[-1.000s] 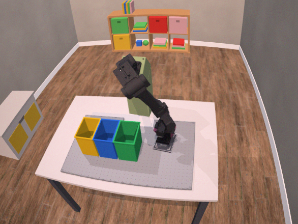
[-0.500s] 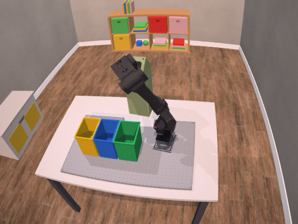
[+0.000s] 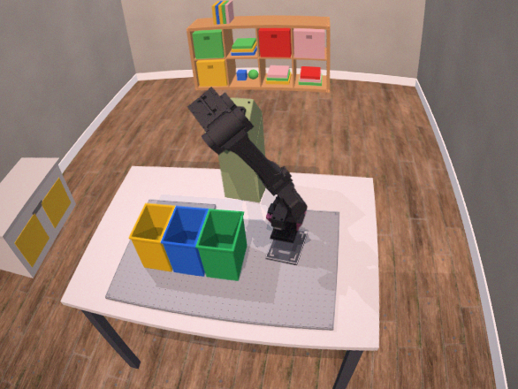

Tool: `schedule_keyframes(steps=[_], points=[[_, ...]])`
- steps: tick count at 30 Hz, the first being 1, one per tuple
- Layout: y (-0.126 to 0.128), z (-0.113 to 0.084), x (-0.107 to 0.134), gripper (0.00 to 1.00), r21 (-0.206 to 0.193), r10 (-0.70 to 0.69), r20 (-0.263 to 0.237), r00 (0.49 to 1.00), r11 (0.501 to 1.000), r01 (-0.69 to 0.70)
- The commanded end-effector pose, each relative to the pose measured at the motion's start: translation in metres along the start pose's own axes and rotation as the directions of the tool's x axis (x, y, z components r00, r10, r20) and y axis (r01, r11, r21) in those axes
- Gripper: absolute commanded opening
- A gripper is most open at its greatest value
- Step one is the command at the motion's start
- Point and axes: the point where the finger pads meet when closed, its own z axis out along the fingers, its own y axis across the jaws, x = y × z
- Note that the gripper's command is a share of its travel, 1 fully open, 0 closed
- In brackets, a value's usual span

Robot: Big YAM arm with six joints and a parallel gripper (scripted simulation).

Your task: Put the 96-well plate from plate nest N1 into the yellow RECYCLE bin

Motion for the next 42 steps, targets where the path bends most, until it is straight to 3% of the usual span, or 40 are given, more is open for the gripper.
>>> schedule_keyframes(steps=[1, 42], points=[[0.003, -0.016, 0.002, 0.0, -0.011, 0.001, 0.0, 1.0, 1.0, -0.001], [0.004, -0.073, 0.0, 0.0, -0.015, 0.005, 0.005, 1.0, 1.0, -0.005]])
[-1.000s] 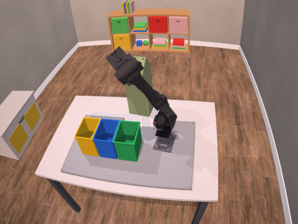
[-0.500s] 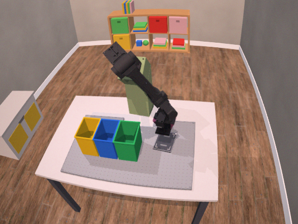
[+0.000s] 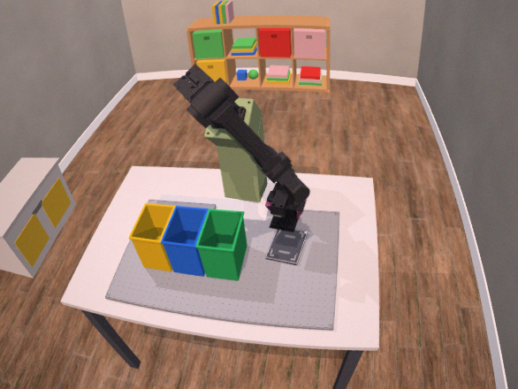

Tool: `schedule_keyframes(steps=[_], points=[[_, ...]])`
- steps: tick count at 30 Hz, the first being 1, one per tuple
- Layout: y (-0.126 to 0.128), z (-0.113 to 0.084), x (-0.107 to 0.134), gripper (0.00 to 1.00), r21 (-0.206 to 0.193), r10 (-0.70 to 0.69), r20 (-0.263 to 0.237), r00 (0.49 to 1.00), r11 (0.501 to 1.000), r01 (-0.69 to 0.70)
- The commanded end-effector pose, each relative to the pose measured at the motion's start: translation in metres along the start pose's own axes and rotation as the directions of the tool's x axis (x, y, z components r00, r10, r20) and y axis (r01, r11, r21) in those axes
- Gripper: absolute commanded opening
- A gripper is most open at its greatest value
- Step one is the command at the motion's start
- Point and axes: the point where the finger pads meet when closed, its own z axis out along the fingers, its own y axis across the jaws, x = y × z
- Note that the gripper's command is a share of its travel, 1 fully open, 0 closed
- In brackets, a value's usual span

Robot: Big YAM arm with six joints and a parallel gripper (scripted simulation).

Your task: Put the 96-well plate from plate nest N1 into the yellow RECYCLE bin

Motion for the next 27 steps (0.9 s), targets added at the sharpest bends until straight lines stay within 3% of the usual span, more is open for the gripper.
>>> schedule_keyframes(steps=[1, 27], points=[[0.003, -0.015, 0.001, 0.0, -0.014, 0.003, 0.003, 1.0, 1.0, -0.003], [0.004, -0.054, 0.0, 0.0, -0.018, 0.006, 0.006, 1.0, 1.0, -0.006]])
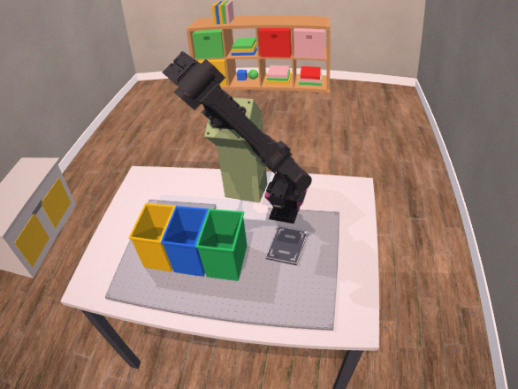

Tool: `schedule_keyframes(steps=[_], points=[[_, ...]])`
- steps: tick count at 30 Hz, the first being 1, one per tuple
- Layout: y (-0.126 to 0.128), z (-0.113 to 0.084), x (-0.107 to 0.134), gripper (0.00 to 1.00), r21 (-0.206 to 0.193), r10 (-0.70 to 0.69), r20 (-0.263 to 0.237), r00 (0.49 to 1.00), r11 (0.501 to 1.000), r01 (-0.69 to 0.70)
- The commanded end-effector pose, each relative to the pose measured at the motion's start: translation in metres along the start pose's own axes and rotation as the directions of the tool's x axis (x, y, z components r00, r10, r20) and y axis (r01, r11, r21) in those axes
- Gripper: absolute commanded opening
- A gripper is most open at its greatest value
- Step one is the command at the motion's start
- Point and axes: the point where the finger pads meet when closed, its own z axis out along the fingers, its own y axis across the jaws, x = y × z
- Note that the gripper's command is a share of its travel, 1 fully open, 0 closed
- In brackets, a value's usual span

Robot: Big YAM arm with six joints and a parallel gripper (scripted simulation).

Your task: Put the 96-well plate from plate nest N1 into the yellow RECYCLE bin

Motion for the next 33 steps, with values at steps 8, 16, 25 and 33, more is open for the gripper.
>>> schedule_keyframes(steps=[8, 16, 25, 33], points=[[0.004, -0.022, 0.0, 0.0, -0.017, 0.009, 0.005, 1.0, 1.0, -0.009], [0.004, -0.022, -0.003, 0.0, -0.011, 0.012, 0.005, 1.0, 1.0, -0.012], [0.004, -0.022, -0.003, 0.0, -0.011, 0.012, 0.005, 1.0, 1.0, -0.012], [-0.006, -0.022, -0.01, 0.0, -0.015, -0.044, 0.014, 0.999, 0.999, 0.044]])
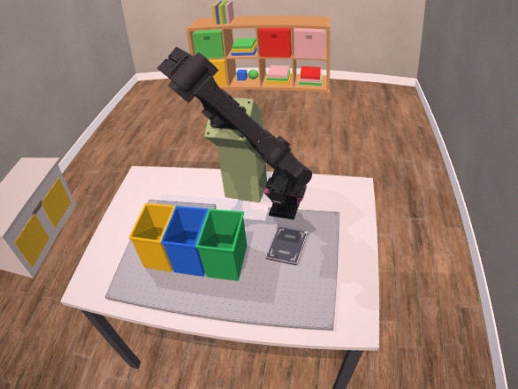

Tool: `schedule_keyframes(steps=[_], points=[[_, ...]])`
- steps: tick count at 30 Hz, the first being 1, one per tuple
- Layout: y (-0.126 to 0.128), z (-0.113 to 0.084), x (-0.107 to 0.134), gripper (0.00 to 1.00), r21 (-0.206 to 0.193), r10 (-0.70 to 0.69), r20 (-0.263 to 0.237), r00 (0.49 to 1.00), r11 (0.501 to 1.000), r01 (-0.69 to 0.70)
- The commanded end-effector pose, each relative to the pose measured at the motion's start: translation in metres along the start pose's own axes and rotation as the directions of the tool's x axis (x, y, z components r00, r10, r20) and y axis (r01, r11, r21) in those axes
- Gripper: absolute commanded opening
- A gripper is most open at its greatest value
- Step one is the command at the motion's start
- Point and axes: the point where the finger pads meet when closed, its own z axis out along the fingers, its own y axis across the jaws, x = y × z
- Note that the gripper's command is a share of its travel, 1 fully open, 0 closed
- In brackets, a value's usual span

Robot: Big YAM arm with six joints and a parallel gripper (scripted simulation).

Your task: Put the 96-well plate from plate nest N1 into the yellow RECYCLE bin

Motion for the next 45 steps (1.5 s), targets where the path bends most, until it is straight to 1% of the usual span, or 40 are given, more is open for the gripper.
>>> schedule_keyframes(steps=[1, 3, 5, 18, 20, 35, 37, 45], points=[[-0.009, -0.003, -0.011, 0.0, -0.011, -0.065, 0.016, 0.998, 0.998, 0.065], [-0.009, -0.003, -0.011, 0.0, -0.011, -0.065, 0.016, 0.998, 0.998, 0.065], [-0.015, -0.003, -0.013, 0.0, -0.01, -0.118, 0.016, 0.993, 0.993, 0.118], [-0.056, -0.003, -0.026, 0.0, -0.008, -0.12, 0.019, 0.993, 0.993, 0.12], [-0.056, -0.003, -0.026, 0.0, -0.008, -0.12, 0.019, 0.993, 0.993, 0.12], [-0.104, -0.004, -0.042, 0.0, -0.005, -0.123, 0.02, 0.992, 0.992, 0.123], [-0.104, -0.004, -0.042, 0.0, -0.005, -0.123, 0.02, 0.992, 0.992, 0.123], [-0.13, -0.004, -0.05, 0.0, -0.003, -0.125, 0.019, 0.992, 0.992, 0.125]])
